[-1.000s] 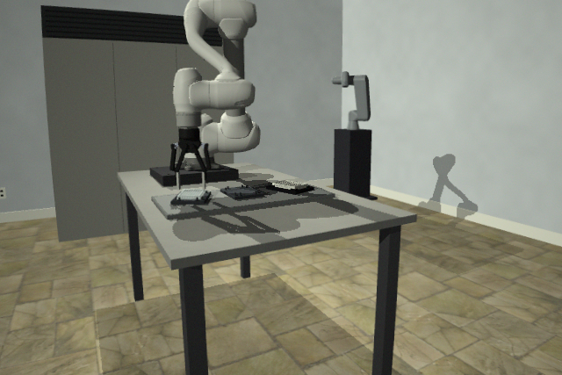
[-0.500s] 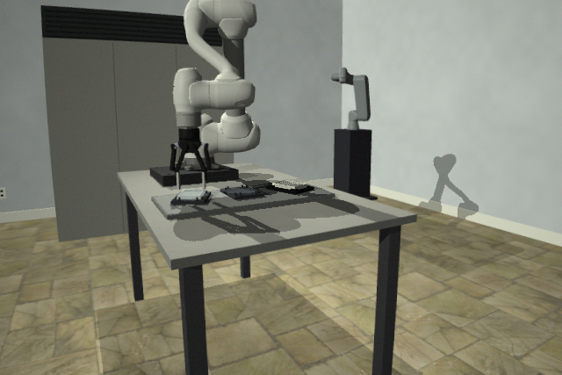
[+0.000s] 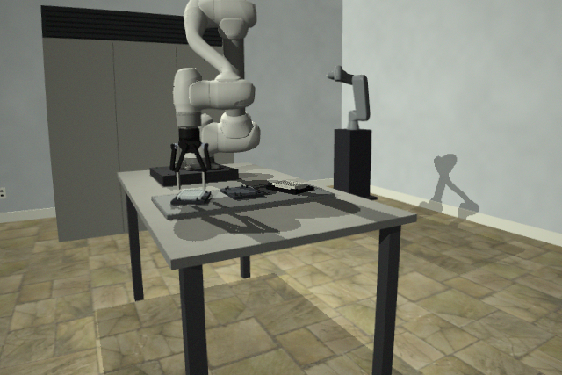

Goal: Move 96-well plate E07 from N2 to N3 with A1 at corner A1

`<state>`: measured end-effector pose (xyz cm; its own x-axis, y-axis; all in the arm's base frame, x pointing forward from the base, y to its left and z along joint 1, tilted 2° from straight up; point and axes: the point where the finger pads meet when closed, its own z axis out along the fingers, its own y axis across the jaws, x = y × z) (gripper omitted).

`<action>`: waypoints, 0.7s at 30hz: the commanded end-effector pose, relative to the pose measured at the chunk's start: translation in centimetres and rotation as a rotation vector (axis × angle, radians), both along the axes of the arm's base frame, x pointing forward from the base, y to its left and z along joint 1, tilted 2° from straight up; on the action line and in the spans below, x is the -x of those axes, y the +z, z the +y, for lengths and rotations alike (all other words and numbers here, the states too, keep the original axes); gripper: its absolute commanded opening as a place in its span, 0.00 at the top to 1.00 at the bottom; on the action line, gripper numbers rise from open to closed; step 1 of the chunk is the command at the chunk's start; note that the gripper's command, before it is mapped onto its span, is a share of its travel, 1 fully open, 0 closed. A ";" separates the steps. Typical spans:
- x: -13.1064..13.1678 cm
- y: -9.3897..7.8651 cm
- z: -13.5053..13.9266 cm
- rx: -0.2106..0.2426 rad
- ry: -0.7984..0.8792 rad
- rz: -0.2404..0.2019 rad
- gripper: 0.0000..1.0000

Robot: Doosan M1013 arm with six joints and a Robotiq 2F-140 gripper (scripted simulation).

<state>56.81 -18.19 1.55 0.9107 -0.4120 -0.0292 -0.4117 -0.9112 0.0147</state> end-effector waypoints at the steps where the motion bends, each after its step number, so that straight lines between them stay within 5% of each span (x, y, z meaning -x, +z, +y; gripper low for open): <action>1: 0.0 0.0 0.0 0.000 0.000 0.000 0.41; 17: 0.0 0.0 0.0 0.000 0.000 0.000 0.41; 18: 0.0 0.0 0.0 0.000 0.000 0.000 0.34; 21: 0.0 0.0 0.0 0.000 0.000 0.000 0.34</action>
